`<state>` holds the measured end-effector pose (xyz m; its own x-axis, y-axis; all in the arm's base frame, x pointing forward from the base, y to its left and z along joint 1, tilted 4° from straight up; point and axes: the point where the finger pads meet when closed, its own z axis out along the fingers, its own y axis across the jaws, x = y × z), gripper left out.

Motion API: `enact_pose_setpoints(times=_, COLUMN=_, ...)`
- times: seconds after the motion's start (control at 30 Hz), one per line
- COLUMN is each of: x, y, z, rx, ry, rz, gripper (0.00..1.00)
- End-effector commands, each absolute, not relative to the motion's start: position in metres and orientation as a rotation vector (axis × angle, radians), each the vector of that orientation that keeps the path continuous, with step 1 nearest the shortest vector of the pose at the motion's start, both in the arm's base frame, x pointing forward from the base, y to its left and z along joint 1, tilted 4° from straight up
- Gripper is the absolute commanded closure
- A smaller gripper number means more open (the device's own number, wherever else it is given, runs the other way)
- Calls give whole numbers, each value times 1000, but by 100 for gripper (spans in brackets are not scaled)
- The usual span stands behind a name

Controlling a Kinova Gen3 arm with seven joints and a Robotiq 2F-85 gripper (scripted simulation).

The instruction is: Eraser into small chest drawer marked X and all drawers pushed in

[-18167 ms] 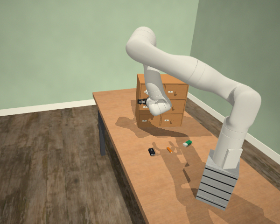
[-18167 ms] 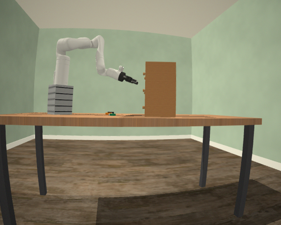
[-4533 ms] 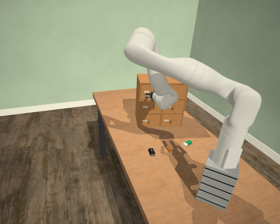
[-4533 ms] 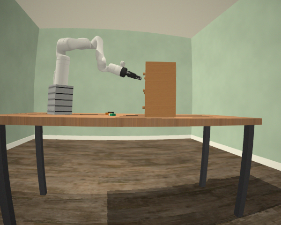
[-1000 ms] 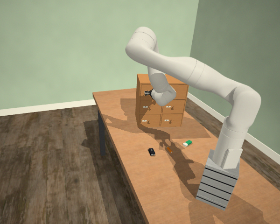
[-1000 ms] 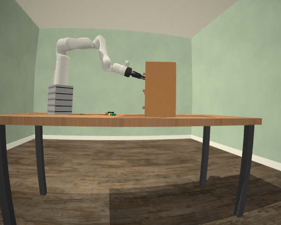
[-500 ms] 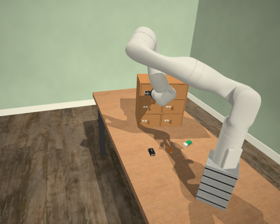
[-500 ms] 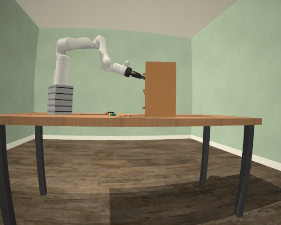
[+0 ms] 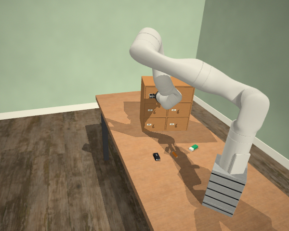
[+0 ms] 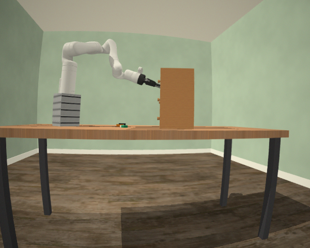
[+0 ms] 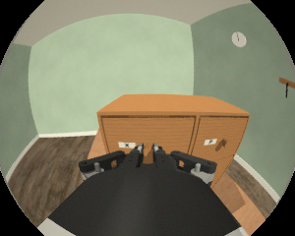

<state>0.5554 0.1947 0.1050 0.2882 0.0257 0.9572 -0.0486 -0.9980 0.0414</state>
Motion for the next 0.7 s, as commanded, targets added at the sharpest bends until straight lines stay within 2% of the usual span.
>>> enact_pose_setpoints(times=0.0, x=556, y=195, z=106, rx=2470, ry=-23, rz=1840, gripper=87)
enact_pose_setpoints(times=0.67, x=547, y=195, z=105, rx=2470, ry=-23, rz=1840, gripper=87)
